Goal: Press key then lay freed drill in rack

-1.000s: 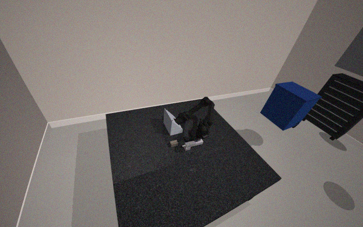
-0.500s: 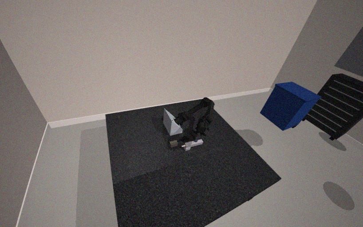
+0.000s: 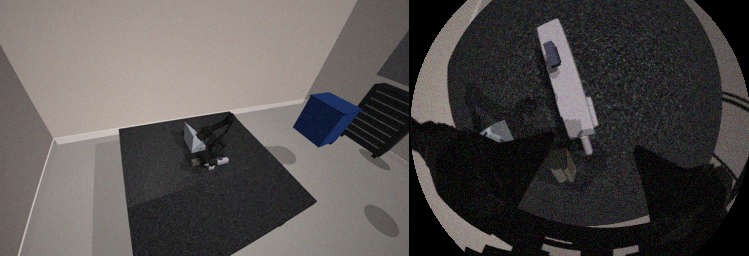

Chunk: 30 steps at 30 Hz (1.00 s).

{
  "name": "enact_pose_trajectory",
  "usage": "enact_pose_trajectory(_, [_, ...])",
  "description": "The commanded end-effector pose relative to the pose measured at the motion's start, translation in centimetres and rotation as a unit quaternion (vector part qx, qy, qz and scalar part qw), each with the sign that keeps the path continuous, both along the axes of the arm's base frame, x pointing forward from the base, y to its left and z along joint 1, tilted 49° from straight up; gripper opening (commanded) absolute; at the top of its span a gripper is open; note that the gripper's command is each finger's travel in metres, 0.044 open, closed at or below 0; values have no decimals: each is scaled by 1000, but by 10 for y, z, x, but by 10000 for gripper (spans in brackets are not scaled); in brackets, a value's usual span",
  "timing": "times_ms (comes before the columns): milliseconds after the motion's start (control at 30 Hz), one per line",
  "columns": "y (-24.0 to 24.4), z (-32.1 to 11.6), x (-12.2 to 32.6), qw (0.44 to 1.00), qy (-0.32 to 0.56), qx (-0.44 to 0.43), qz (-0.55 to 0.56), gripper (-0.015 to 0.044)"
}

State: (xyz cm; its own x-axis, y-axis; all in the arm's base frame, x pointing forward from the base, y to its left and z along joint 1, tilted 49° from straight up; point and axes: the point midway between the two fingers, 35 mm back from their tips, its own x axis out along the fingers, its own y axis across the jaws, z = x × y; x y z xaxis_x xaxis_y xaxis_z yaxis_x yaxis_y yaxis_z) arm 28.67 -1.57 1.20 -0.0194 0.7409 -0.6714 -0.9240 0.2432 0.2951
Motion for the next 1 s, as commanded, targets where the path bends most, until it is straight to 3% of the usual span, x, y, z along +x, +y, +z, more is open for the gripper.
enact_pose_trajectory(0, [-9,-53,-17,977,-154,7,147,440])
enact_pose_trajectory(967, [5,-60,-17,977,-154,6,146,440])
